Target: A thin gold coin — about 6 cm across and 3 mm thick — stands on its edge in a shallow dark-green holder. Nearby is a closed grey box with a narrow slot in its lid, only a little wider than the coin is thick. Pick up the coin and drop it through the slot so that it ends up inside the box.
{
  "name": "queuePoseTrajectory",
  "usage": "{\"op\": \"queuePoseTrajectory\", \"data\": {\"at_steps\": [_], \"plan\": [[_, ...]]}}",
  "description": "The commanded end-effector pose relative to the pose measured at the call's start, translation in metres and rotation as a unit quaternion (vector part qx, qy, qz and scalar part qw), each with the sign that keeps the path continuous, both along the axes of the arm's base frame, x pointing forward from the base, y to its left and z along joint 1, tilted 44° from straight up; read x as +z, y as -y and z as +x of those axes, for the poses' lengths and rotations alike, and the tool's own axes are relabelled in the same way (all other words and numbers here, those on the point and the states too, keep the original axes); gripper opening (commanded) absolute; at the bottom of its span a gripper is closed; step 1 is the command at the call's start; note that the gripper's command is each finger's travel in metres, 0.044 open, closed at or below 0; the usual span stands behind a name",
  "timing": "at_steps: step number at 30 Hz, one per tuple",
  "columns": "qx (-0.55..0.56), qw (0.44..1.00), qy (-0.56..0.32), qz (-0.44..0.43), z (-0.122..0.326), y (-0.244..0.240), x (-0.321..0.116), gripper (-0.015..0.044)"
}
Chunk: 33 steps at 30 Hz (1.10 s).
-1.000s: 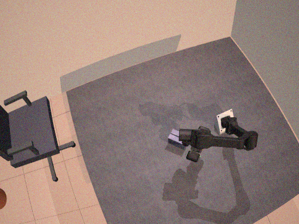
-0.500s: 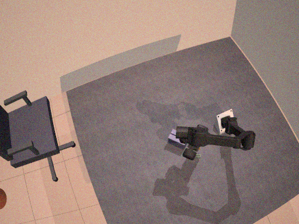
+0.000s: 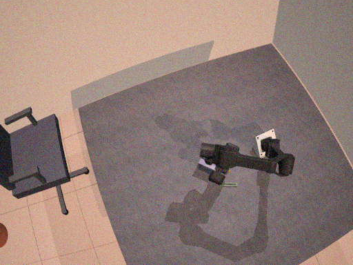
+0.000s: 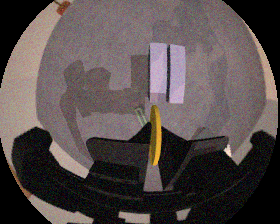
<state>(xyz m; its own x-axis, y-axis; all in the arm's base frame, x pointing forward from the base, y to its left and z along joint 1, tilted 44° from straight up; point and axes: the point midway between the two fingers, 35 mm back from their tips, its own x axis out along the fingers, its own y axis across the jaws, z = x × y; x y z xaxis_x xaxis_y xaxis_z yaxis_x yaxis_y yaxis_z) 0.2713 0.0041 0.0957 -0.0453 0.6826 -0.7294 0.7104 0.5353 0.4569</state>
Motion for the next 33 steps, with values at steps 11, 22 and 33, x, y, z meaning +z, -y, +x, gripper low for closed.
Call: {"op": "queuePoseTrajectory", "data": {"at_steps": [11,22,33], "plan": [[0.002,1.0,0.003,-0.003,0.016,0.023,-0.022,0.0],[0.002,1.0,0.003,-0.003,0.027,0.04,-0.041,0.0],[0.001,1.0,0.002,-0.001,0.031,0.049,-0.05,0.0]]}}
